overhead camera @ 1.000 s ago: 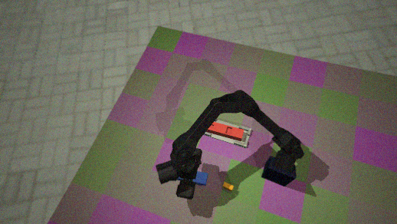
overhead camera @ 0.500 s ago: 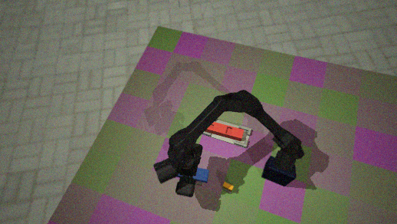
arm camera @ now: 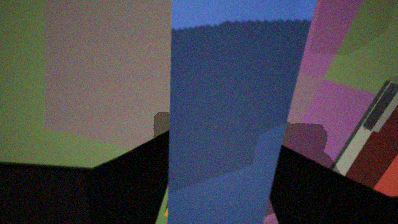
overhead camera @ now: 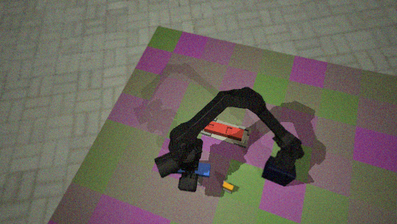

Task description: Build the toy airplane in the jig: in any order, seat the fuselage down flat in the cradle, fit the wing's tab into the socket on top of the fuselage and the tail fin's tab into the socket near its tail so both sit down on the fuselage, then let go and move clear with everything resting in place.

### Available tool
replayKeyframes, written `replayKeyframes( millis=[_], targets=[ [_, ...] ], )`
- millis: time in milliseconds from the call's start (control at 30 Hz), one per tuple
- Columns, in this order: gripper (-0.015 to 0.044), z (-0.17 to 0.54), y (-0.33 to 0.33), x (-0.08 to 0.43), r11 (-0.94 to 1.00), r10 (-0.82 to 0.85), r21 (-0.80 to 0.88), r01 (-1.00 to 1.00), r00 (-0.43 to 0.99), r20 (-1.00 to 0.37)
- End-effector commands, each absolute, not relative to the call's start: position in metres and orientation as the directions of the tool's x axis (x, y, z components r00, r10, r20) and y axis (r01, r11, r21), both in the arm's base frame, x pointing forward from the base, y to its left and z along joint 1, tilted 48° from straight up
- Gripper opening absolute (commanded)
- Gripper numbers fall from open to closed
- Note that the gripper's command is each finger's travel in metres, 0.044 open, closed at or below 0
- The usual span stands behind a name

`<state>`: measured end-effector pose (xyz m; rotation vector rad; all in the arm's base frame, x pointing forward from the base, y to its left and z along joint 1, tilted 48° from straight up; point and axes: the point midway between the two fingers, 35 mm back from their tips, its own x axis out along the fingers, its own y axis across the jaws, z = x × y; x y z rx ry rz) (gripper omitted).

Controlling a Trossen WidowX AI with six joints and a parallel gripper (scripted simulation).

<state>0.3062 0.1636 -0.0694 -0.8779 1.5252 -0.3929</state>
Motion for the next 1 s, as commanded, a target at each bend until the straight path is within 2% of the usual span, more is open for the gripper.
replayKeyframes(
  millis=[0, 967],
  targets=[
    [0.0000, -0.058, 0.153, 0.308, 0.644, -0.712, -0.678, -0.355, 0.048, -0.701],
    [0.0000, 0.004, 0.081, 0.313, 0.426, -0.702, -0.486, -0.763, 0.060, -0.710]
  ],
)
